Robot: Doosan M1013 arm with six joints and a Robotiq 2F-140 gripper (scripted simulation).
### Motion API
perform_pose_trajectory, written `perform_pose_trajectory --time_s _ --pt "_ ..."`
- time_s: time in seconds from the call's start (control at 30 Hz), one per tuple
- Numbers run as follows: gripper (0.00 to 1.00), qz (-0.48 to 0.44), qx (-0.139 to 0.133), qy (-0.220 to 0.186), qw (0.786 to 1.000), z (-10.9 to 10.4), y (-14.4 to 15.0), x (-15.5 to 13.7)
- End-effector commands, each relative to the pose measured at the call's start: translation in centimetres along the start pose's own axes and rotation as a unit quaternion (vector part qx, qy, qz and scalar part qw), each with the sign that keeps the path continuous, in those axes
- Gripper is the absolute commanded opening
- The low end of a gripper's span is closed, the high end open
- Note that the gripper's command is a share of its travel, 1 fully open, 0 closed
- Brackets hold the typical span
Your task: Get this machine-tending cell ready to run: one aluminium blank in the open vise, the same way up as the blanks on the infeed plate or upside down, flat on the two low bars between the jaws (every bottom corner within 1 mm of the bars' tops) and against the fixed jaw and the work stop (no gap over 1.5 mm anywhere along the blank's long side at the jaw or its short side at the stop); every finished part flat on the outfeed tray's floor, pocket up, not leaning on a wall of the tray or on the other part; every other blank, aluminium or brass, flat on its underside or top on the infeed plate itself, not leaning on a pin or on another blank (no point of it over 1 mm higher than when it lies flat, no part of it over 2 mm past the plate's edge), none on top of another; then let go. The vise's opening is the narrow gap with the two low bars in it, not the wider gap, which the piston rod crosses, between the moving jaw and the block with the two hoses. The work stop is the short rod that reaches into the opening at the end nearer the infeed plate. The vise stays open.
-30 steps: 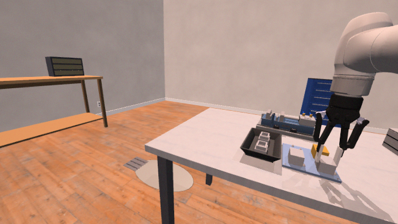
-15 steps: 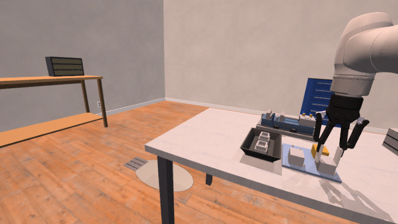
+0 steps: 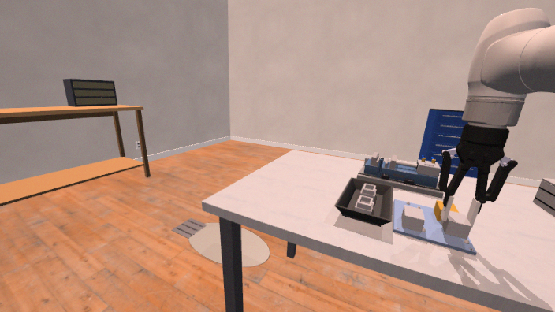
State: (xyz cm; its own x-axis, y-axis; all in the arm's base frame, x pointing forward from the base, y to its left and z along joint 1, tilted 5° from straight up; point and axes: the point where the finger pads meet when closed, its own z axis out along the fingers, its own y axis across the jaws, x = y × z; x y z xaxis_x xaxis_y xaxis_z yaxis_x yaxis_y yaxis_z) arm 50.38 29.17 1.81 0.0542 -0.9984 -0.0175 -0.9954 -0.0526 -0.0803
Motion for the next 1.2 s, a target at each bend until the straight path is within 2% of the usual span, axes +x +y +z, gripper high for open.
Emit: perform_pose_trajectory --time_s 0.0,0.4,0.47,0.73,0.9,1.17 --pt "0.0 0.0 0.0 0.0 1.0 -0.8 0.0 0.0" --pt "0.0 0.0 0.0 0.0 1.0 -6.3 0.0 0.0" --pt "0.0 0.0 0.0 0.0 1.0 -6.3 0.0 0.0" --pt "0.0 0.0 0.0 0.0 1.0 -9.3 0.0 0.0" --pt "0.0 0.0 0.0 0.0 1.0 -10.2 0.0 0.0" --pt "0.0 0.0 0.0 0.0 1.0 -10.4 0.0 0.0"
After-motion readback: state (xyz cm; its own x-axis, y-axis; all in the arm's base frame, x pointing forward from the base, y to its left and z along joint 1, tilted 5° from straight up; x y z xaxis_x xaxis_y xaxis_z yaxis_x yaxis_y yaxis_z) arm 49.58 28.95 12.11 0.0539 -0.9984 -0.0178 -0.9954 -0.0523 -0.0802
